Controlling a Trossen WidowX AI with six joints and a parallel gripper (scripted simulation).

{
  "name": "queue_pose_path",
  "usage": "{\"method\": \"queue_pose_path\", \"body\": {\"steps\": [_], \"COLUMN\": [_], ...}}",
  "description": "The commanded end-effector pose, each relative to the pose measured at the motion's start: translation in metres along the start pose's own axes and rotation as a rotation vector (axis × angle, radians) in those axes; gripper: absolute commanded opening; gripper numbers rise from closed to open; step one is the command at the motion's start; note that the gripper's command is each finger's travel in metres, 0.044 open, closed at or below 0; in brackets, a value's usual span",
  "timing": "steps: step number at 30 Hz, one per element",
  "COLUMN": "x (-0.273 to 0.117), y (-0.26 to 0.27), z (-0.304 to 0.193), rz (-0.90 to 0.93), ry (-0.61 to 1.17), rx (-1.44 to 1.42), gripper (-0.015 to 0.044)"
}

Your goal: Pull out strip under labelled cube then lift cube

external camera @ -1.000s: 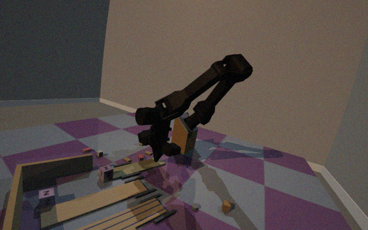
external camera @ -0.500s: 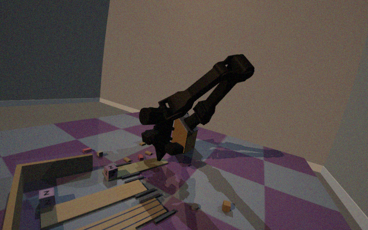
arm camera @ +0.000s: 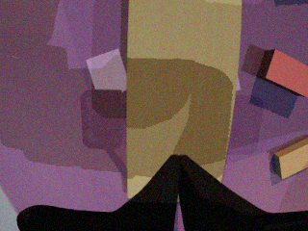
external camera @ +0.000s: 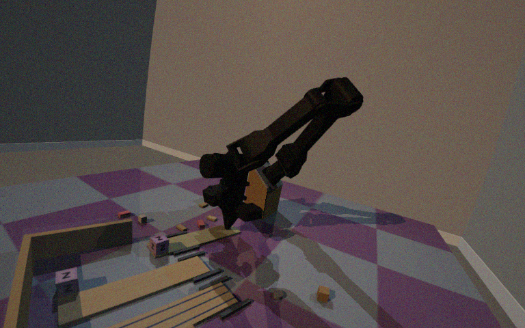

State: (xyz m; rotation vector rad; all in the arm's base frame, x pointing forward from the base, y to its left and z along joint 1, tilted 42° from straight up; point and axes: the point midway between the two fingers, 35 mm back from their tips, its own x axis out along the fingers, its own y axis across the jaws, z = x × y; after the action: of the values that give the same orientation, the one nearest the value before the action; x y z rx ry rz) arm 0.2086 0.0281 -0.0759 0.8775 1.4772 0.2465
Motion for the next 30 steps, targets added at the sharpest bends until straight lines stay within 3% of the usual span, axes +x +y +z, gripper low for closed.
{"method": "queue_pose_path", "body": {"steps": [1, 19, 25, 30], "x": [0.005, 0.005, -0.04, -0.042], "y": [0.0, 0.0, 0.0, 0.0], "z": [-0.013, -0.013, 0.004, 0.003], "rz": [0.0, 0.0, -0.003, -0.003], "ry": [0.039, 0.039, 0.035, 0.037], "rx": [0.016, 0.016, 0.014, 0.015], "gripper": [0.0, 0.0, 0.0, 0.0]}}
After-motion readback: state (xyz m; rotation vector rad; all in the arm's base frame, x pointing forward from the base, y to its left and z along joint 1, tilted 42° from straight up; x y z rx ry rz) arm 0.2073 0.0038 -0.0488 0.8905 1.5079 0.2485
